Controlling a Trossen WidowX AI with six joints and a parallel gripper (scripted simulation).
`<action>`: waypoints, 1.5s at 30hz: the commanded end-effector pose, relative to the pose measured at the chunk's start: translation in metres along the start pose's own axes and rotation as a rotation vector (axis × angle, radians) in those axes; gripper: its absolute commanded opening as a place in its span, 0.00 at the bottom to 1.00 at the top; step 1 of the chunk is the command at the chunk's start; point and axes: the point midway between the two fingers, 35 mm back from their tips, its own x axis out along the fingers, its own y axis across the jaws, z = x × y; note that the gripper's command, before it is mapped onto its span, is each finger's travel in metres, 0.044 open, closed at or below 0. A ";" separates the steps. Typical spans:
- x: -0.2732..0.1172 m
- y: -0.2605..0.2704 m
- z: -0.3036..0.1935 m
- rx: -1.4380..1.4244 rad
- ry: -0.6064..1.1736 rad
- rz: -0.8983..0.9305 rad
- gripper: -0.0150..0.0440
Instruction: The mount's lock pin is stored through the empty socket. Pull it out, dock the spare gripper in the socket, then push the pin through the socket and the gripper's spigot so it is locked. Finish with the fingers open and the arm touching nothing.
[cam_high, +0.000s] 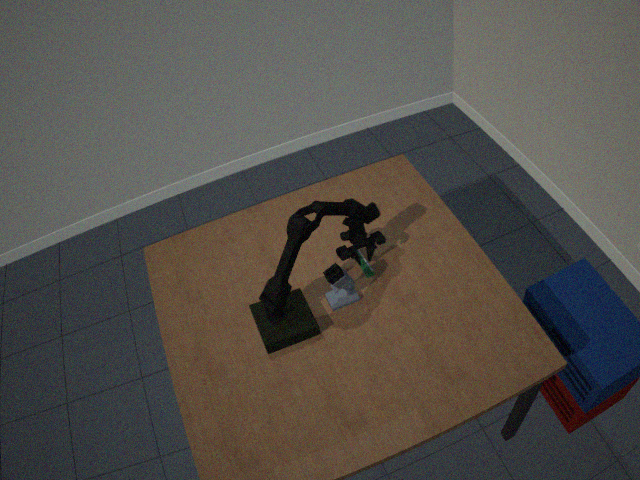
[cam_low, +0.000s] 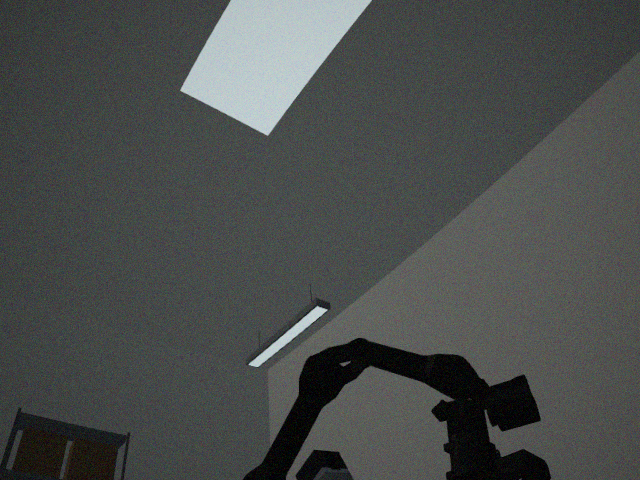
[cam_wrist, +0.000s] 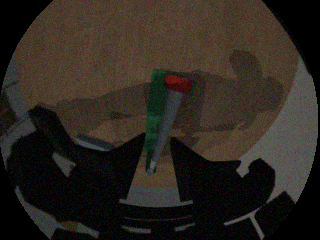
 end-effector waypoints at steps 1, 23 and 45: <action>0.003 0.002 0.001 -0.005 -0.003 0.008 0.56; 0.000 0.002 0.000 -0.005 -0.003 0.008 0.25; -0.064 0.002 -0.017 -0.005 -0.003 0.007 0.25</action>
